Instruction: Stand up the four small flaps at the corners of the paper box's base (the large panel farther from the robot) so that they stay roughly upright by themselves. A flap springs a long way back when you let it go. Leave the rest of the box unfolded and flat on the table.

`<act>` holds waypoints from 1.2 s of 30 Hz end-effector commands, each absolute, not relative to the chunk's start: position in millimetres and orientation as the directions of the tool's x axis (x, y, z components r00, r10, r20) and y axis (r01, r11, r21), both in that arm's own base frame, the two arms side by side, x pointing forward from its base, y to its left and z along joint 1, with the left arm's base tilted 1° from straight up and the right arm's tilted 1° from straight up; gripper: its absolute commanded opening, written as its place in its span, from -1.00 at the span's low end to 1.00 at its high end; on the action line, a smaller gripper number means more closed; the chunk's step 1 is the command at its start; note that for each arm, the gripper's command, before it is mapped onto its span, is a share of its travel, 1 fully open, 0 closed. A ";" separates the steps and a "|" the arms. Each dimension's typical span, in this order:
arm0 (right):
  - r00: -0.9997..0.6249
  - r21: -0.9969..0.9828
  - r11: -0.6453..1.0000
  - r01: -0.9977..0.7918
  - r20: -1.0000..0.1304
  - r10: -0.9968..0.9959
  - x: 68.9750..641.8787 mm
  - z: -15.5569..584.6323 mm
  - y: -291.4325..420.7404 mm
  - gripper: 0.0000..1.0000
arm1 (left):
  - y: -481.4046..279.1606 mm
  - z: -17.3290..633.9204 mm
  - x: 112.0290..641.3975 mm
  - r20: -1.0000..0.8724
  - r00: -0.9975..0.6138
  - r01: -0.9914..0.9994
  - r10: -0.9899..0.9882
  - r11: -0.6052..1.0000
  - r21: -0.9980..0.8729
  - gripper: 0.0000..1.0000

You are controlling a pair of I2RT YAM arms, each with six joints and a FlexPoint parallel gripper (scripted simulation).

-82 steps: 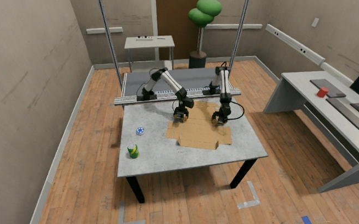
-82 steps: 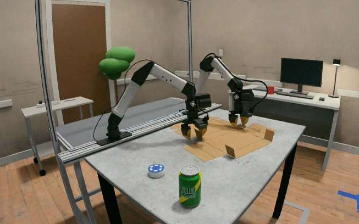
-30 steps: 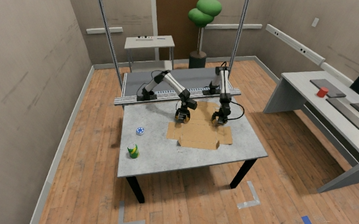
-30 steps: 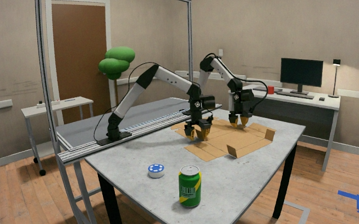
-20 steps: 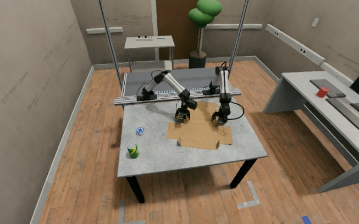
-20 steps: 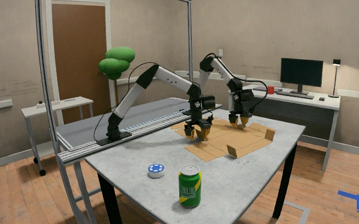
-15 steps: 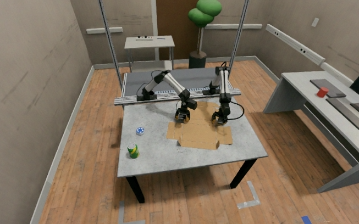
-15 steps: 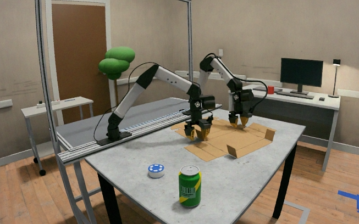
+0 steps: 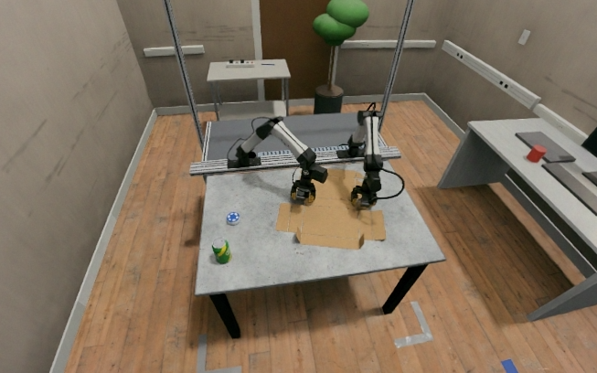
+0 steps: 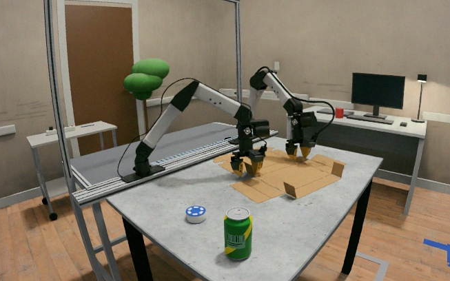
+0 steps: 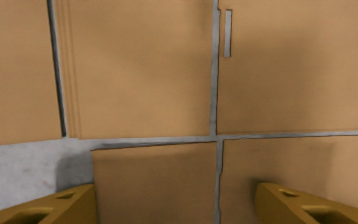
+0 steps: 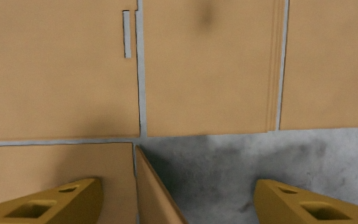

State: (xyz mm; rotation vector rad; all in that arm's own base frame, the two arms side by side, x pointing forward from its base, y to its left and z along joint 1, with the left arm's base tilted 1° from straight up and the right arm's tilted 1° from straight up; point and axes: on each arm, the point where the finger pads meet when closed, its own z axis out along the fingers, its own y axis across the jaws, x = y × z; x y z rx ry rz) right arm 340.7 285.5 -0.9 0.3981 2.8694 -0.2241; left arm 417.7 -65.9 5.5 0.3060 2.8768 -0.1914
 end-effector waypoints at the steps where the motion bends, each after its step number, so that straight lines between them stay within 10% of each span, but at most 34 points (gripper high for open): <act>1: -0.945 -0.171 0.944 0.282 -0.221 0.243 332.9 -15.5 278.3 0.54 | -78.4 20.7 420.5 -0.301 -0.935 0.234 0.189 0.964 -0.122 0.54; 36: -0.945 -0.171 0.944 0.282 -0.220 0.242 332.8 -15.5 278.4 0.54 | -82.8 18.5 418.6 -0.294 -0.937 0.233 0.189 0.965 -0.123 0.54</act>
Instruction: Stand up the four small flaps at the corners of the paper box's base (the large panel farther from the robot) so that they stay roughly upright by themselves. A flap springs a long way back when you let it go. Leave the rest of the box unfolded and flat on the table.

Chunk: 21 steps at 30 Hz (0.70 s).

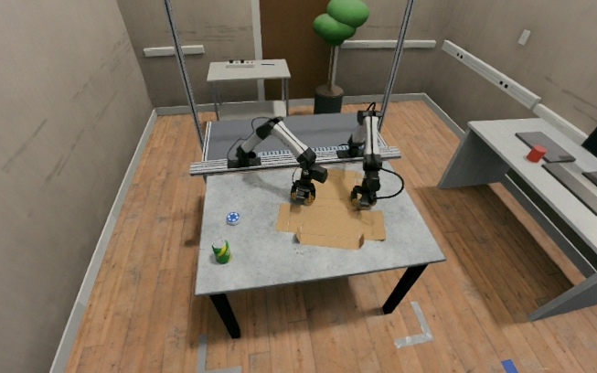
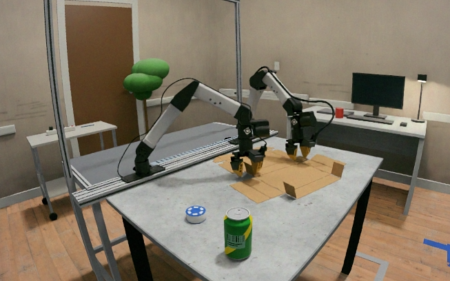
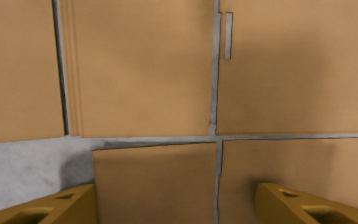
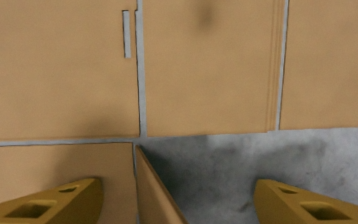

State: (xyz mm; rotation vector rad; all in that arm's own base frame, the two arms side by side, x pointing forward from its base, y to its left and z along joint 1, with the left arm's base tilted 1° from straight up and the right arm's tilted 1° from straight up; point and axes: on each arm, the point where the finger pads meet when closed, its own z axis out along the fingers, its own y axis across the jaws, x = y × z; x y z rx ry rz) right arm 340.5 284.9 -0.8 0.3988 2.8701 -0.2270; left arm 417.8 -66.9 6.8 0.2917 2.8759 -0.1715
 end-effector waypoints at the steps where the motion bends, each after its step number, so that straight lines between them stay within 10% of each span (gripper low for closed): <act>1: -0.945 -0.171 0.944 0.282 -0.220 0.242 332.8 -15.5 278.4 0.54 | -82.8 18.5 418.6 -0.294 -0.937 0.233 0.189 0.965 -0.124 0.54; 21: -0.945 -0.171 0.944 0.282 -0.220 0.243 332.8 -15.5 278.5 0.54 | -57.4 40.3 430.5 -0.306 -0.933 0.236 0.191 0.965 -0.116 0.54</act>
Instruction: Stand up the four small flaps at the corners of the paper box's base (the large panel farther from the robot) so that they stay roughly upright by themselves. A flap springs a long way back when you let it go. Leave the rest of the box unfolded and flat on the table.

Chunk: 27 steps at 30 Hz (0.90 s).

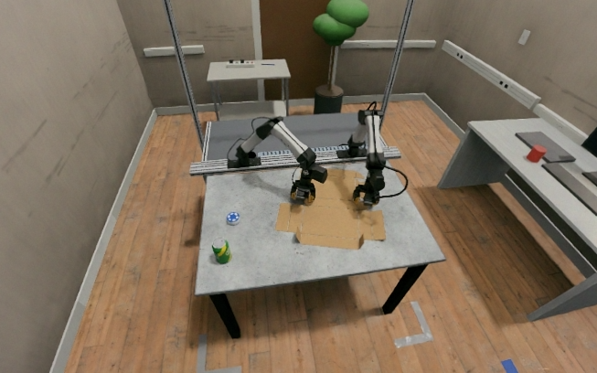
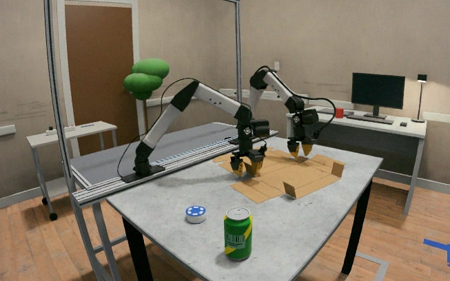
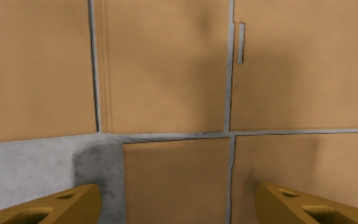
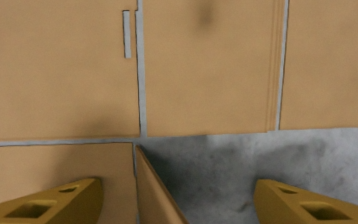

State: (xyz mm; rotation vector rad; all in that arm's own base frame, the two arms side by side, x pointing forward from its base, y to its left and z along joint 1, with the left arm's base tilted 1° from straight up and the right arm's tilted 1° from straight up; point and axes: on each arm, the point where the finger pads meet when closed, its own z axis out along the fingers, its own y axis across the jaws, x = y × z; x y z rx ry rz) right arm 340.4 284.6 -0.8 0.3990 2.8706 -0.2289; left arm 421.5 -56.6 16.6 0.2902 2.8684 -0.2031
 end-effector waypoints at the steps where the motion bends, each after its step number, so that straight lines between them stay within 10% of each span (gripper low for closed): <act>1: -0.945 -0.171 0.944 0.282 -0.220 0.243 332.8 -15.5 278.5 0.54 | -58.6 40.6 430.4 -0.306 -0.932 0.239 0.194 0.964 -0.116 0.54; 27: -0.945 -0.171 0.944 0.282 -0.220 0.243 332.8 -15.5 278.5 0.54 | -49.4 53.1 431.7 -0.307 -0.932 0.235 0.191 0.965 -0.114 0.54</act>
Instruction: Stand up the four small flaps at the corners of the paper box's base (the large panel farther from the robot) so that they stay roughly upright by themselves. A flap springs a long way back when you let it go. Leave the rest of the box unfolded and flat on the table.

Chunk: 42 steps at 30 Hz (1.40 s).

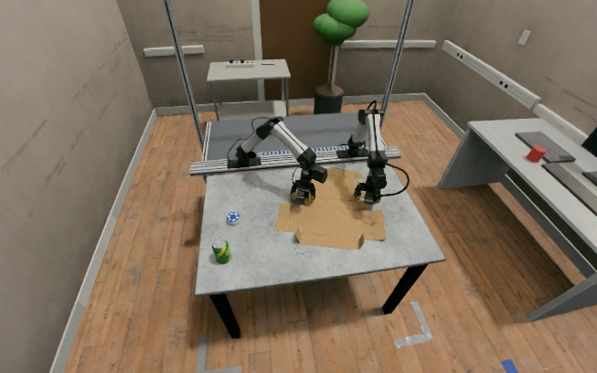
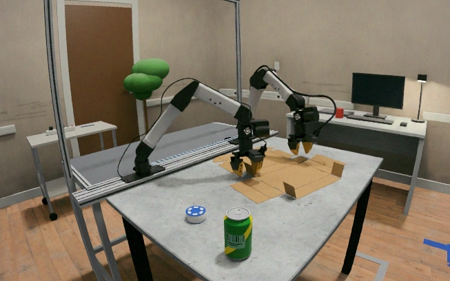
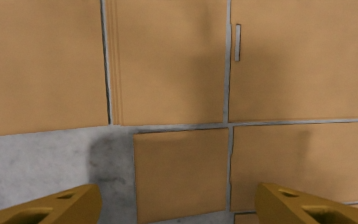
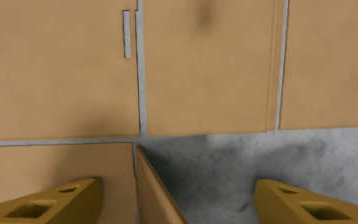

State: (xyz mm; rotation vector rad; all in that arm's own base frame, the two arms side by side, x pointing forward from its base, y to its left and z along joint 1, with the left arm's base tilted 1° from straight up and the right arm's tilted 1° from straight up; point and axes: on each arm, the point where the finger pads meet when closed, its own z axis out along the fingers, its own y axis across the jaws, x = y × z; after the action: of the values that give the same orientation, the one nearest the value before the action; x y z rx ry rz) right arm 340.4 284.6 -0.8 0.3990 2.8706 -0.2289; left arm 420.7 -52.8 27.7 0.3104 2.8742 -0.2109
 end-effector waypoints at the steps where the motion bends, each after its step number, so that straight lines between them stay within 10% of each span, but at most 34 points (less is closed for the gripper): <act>1: -0.945 -0.171 0.944 0.282 -0.220 0.243 332.8 -15.5 278.5 0.54 | -49.1 53.2 431.8 -0.307 -0.932 0.235 0.191 0.965 -0.113 0.54; 42: -0.945 -0.171 0.944 0.282 -0.220 0.243 332.8 -15.5 278.5 0.54 | -69.4 6.6 419.9 -0.273 -0.943 0.229 0.189 0.966 -0.122 0.54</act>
State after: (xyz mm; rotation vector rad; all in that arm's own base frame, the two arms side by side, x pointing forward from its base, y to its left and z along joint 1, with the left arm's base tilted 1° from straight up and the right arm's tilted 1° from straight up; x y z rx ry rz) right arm 340.4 284.6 -0.8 0.3990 2.8706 -0.2289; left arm 416.7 -63.4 5.1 0.3082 2.8853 -0.2079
